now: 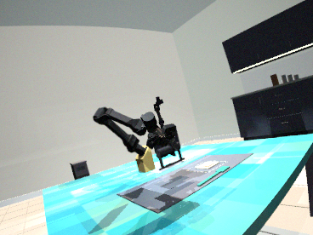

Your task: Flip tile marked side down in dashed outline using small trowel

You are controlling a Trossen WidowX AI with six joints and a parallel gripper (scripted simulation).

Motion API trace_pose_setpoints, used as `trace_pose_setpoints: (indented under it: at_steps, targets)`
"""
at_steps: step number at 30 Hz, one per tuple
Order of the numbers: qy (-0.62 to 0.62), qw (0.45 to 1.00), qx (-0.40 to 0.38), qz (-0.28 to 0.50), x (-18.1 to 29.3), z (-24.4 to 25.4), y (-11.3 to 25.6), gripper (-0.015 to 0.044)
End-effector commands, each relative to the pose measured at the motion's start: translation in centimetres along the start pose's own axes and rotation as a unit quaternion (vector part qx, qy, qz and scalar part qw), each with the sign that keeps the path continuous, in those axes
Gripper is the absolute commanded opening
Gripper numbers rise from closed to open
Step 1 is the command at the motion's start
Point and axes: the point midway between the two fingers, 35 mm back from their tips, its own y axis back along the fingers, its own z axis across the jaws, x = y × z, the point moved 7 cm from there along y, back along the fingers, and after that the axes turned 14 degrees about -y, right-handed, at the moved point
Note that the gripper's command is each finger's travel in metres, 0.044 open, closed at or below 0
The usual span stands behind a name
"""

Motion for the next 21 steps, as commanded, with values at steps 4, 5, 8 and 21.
trace_pose_setpoints:
  at_steps: [4, 5, 8, 21]
  targets:
    - [0.000, 1.000, 0.000, 0.000, 0.0, 0.0, 0.0, 0.0000]
    - [0.000, 1.000, 0.000, 0.000, 0.0, 0.0, 0.0, 0.0000]
    - [0.000, 1.000, 0.001, -0.001, -0.1, 0.0, 0.0, 0.0000]
    - [0.098, 0.991, 0.028, 0.088, 4.2, -0.3, -1.4, 0.0000]
